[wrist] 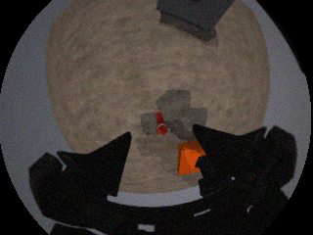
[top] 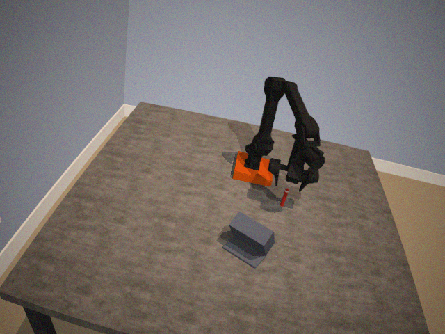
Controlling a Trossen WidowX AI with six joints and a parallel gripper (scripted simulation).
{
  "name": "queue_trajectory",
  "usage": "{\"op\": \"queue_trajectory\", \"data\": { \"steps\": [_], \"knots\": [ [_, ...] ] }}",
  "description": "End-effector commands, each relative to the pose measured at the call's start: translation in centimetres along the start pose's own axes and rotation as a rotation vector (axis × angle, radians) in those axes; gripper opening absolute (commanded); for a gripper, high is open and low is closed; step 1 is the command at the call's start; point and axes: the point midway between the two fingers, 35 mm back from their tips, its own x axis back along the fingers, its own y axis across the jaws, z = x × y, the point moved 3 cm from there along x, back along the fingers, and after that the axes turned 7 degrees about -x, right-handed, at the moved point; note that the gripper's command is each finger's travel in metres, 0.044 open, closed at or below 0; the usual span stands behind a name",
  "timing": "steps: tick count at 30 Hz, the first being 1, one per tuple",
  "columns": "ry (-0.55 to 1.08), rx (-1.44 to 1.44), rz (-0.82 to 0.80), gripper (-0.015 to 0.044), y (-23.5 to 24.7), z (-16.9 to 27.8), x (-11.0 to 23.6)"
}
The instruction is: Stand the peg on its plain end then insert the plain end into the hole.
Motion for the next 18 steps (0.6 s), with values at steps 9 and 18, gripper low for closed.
{"op": "queue_trajectory", "data": {
  "steps": [9, 18],
  "knots": [
    [0.008, 0.000, 0.001, 0.0440, 0.0, 0.0, -2.1],
    [0.008, 0.000, 0.001, 0.0440, 0.0, 0.1, -3.6]
  ]
}}
